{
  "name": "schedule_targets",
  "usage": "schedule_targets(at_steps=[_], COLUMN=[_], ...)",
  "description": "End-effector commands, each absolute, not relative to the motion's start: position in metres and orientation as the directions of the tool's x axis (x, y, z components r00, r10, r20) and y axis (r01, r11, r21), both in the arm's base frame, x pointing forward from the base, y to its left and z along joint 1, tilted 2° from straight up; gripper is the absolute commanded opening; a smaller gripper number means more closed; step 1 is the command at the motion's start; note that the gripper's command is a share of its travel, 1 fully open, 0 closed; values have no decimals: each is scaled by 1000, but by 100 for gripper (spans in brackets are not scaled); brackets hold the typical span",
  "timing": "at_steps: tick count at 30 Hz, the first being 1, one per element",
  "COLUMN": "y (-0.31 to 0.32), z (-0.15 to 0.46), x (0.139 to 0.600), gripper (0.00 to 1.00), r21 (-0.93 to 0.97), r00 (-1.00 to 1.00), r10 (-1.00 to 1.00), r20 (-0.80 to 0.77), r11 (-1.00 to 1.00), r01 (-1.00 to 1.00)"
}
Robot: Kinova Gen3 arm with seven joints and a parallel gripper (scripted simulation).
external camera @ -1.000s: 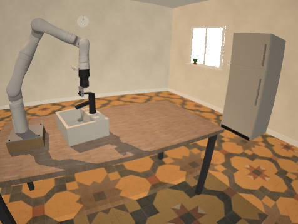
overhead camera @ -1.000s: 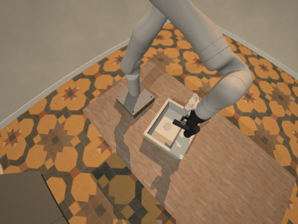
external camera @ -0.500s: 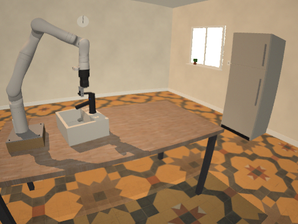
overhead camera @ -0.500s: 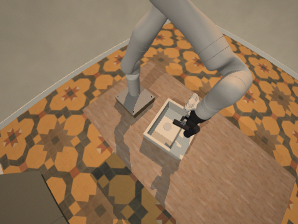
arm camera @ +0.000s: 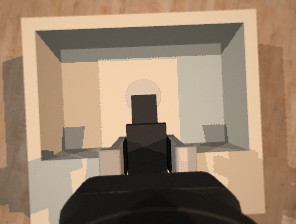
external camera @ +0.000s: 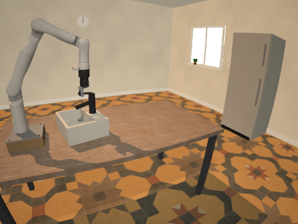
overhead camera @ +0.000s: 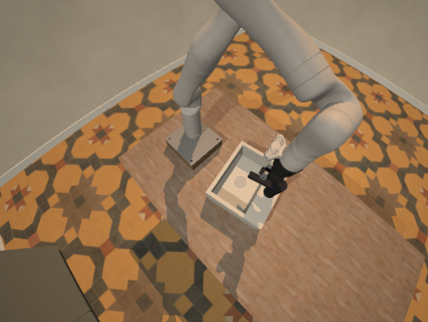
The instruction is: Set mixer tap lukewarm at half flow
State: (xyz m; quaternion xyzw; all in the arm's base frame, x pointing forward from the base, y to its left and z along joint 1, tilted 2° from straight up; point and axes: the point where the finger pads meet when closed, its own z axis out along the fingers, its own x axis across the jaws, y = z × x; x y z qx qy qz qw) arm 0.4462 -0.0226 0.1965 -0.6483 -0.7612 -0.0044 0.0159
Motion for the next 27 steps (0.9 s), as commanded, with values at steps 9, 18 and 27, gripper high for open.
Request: schedule_targets(at_steps=[9, 18, 27], y=[-23, -22, -22], z=[202, 207, 207], x=[448, 450, 450], gripper=[0, 0, 0], r21=[-12, -12, -12], r00=[-159, -159, -159], r10=[987, 987, 987], r20=[30, 30, 30], r11=[160, 160, 160], r01=[987, 987, 987])
